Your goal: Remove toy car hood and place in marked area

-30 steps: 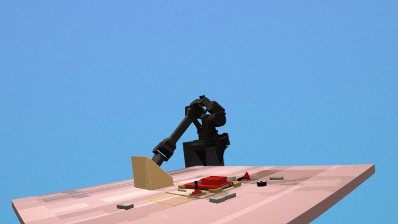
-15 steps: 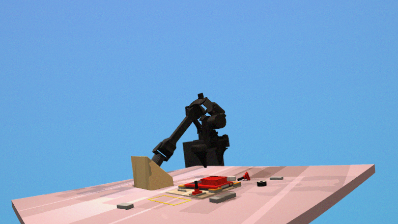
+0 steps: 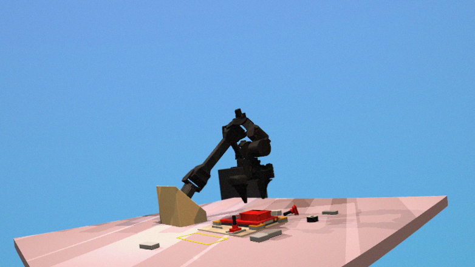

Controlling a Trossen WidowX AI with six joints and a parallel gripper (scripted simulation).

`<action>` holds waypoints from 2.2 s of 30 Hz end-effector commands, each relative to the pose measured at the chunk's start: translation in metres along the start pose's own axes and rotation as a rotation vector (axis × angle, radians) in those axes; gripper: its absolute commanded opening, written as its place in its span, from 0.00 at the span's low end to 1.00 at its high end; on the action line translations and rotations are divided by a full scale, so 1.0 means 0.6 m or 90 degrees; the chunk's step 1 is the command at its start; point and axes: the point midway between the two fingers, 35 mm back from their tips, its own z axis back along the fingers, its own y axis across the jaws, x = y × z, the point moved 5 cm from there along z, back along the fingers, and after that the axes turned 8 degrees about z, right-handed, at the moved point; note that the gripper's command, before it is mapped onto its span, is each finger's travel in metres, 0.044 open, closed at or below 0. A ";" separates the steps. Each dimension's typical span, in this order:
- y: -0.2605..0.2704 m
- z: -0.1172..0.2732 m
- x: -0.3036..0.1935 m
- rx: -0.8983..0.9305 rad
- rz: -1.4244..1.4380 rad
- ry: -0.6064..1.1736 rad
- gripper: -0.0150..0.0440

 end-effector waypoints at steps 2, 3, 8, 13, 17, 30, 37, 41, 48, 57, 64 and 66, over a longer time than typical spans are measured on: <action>0.001 -0.011 -0.003 0.004 -0.004 0.004 1.00; 0.001 -0.013 -0.003 0.004 -0.004 0.004 1.00; 0.001 -0.019 -0.003 0.004 -0.004 0.004 1.00; 0.001 -0.025 -0.004 0.004 -0.004 0.004 1.00; 0.001 -0.030 -0.004 0.004 -0.004 0.004 1.00; 0.001 -0.046 -0.006 0.005 -0.004 0.004 1.00; 0.002 -0.055 -0.007 0.005 -0.004 0.004 1.00; 0.002 -0.060 -0.008 0.006 -0.004 0.004 1.00; 0.002 -0.063 -0.009 0.006 -0.004 0.004 1.00; 0.002 -0.068 -0.009 0.006 -0.004 0.004 1.00; 0.002 -0.074 -0.009 0.006 -0.004 0.004 1.00; 0.002 -0.076 -0.009 0.006 -0.004 0.004 1.00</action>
